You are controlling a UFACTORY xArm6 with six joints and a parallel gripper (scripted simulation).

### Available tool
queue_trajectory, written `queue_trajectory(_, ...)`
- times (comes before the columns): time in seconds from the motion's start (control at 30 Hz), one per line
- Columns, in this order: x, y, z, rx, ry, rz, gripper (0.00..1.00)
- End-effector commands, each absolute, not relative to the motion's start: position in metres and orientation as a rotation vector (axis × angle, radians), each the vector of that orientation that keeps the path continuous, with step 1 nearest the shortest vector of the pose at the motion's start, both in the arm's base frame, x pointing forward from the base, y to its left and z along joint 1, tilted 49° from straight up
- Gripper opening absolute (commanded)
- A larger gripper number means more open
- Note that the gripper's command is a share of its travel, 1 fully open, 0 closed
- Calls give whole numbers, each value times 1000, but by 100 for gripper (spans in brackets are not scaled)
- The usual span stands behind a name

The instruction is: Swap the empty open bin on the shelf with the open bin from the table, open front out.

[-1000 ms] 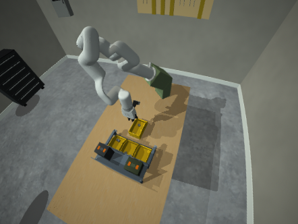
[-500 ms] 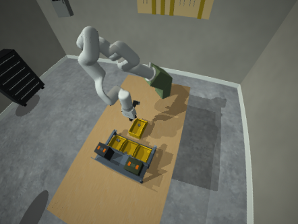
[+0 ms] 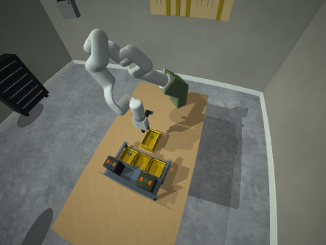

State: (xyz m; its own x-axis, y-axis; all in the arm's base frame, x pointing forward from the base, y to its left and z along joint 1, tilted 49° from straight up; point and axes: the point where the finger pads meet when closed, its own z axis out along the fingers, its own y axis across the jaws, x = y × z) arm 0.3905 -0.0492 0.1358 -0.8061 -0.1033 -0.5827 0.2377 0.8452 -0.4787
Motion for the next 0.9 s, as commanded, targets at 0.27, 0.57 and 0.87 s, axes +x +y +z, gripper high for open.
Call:
queue_trajectory(0.27,435,-26,143,-322,2441,-880,0)
queue_trajectory(0.57,498,24,139,-919,2388,-1060,0)
queue_trajectory(0.87,534,65,126,-1426,2260,-1188,0)
